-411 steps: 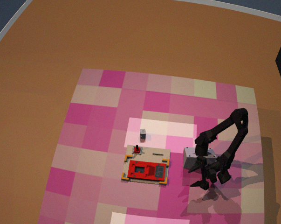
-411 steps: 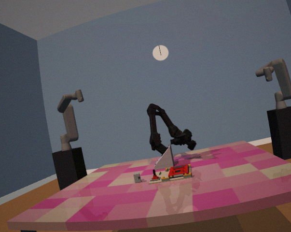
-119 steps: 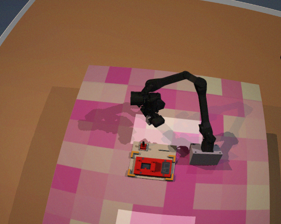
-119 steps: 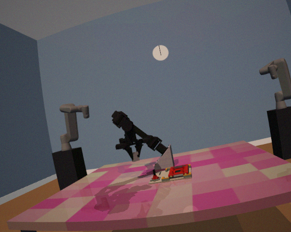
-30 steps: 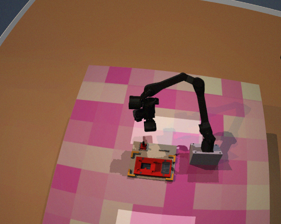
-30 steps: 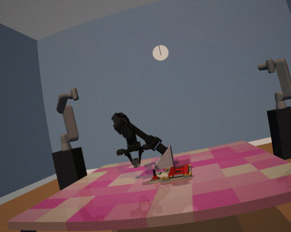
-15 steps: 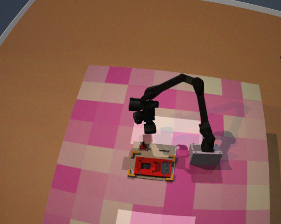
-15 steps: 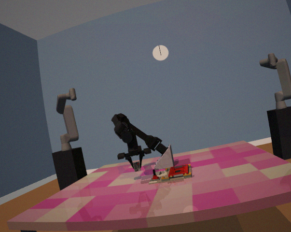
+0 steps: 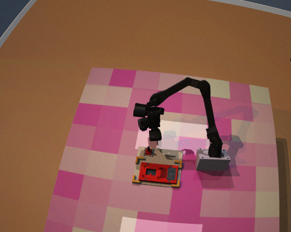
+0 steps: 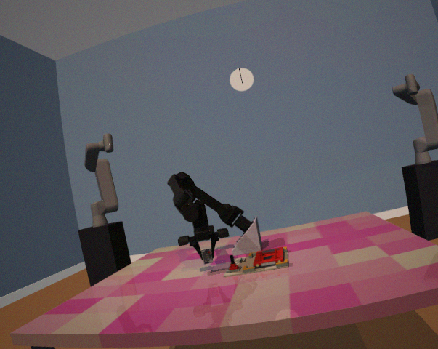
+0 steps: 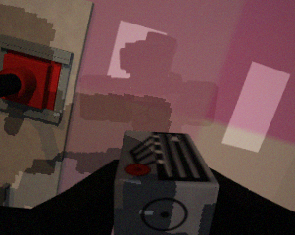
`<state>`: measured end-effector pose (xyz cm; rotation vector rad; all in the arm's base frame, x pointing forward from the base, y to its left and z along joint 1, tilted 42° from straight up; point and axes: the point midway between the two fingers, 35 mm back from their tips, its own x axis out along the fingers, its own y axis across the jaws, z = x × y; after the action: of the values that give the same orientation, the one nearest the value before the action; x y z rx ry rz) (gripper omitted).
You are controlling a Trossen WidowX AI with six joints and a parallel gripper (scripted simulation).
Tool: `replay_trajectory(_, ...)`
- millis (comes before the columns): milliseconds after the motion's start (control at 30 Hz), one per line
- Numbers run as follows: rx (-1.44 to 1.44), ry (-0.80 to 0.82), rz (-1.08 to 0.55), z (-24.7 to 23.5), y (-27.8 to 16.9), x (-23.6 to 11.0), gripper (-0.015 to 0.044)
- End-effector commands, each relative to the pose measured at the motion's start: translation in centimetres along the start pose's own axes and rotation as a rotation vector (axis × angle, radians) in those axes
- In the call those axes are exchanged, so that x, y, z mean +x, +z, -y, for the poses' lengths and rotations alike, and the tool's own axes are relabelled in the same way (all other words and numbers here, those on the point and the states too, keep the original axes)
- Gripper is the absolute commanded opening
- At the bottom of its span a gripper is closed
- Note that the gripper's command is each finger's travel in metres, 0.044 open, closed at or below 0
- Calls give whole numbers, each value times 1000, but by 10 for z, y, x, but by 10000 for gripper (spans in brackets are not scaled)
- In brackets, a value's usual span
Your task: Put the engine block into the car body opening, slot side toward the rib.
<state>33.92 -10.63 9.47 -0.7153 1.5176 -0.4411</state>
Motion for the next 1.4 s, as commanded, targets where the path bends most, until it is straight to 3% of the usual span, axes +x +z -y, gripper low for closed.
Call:
replay_trajectory(0, -6, -3, -10, -1, -3, 9, 0)
replay_trajectory(1133, -6, -4, -10, 0, -3, 51, 0)
replay_trajectory(1367, -7, -10, 2, 1, 0, 44, 184)
